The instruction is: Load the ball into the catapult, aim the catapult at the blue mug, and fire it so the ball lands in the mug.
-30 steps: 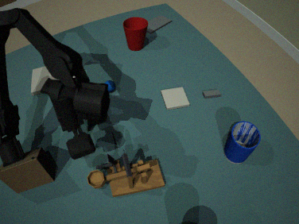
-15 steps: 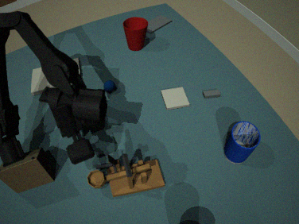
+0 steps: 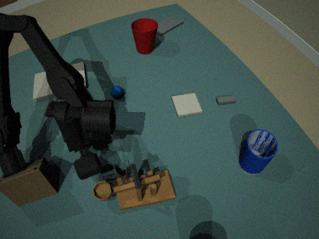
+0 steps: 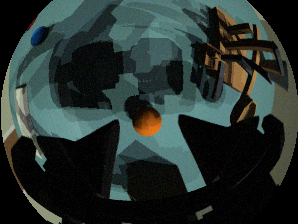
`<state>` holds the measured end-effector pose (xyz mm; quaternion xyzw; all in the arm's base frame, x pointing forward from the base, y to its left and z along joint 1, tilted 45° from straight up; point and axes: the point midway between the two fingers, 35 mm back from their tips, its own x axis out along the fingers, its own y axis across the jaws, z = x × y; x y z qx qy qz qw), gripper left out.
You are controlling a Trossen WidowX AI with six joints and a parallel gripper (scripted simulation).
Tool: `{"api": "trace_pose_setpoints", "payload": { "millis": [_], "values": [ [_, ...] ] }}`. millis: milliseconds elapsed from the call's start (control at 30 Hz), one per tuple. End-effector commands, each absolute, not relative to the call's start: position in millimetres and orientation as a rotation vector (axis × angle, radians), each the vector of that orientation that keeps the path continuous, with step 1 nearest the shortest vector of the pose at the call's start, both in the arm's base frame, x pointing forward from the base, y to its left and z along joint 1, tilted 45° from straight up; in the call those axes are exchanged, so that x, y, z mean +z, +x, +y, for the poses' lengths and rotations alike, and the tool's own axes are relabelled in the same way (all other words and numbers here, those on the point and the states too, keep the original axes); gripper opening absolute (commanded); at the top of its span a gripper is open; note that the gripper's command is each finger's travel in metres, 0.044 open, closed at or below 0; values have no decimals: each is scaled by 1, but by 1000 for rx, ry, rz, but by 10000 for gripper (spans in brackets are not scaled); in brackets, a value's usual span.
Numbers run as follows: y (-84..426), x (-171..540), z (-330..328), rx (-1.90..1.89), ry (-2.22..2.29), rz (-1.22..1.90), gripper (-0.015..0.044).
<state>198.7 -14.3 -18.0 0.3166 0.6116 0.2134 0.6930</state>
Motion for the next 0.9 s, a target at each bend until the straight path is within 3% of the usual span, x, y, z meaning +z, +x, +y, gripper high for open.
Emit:
{"api": "trace_pose_setpoints", "payload": {
  "millis": [0, 233, 433, 667, 800, 867],
  "values": [
    [197, -23, -7, 480, 718, 1371, 300],
    [198, -28, -1, 482, 719, 1371, 300],
    [198, -28, -1, 482, 719, 1371, 142],
    [198, -28, -1, 482, 719, 1371, 96],
    [199, -24, -8, 478, 717, 1371, 0],
    [200, -17, -17, 474, 715, 1372, 0]
  ]
}}
